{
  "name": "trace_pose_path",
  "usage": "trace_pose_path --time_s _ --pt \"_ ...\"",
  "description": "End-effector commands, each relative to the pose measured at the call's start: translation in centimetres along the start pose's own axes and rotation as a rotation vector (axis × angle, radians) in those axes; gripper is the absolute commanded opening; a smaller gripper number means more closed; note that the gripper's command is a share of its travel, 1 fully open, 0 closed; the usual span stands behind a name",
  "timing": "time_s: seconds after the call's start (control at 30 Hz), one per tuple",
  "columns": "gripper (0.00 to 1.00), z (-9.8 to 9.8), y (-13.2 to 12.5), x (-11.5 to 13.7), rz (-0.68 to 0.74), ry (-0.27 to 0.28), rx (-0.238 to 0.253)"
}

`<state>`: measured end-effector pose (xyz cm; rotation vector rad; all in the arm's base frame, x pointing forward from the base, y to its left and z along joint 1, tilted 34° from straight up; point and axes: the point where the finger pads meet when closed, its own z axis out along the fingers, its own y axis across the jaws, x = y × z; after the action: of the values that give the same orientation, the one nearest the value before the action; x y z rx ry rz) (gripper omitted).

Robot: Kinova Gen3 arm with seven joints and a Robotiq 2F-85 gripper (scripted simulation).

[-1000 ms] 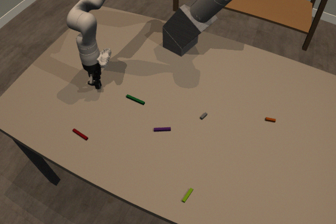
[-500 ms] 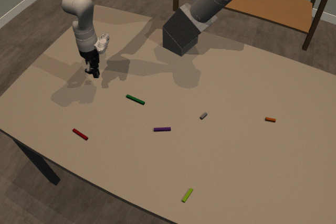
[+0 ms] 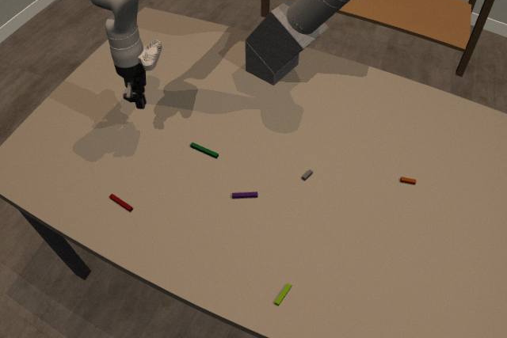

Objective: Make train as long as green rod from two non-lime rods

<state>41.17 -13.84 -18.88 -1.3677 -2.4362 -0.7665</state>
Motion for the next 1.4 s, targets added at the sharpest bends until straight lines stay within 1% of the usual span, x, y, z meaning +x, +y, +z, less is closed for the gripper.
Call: trace_pose_path --time_s 0.0,0.13,0.23,0.37,0.53,0.6,0.73,0.83,0.97,1.37 --pt "0.05 -0.1 0.0 -0.1 0.001 -0.002 -0.001" --pt "0.05 -0.1 0.1 -0.4 0.014 -0.002 0.0" --pt "0.05 -0.1 0.3 -1.4 0.063 -0.002 0.003" --pt "0.05 0.0 0.9 -4.0 0.185 -0.002 0.009" --pt "0.05 0.0 1.9 -7.9 0.388 -0.002 0.01" --pt "0.05 0.0 1.9 -7.9 0.388 -0.002 0.01" --pt "0.05 -0.1 2.6 -10.4 0.533 -0.002 0.005" --pt "0.05 -0.2 2.9 -11.6 0.605 -0.002 0.001" --pt "0.05 -0.2 3.1 -12.2 0.643 -0.002 -0.002" --pt "0.05 -0.2 3.1 -12.2 0.644 -0.002 -0.002"
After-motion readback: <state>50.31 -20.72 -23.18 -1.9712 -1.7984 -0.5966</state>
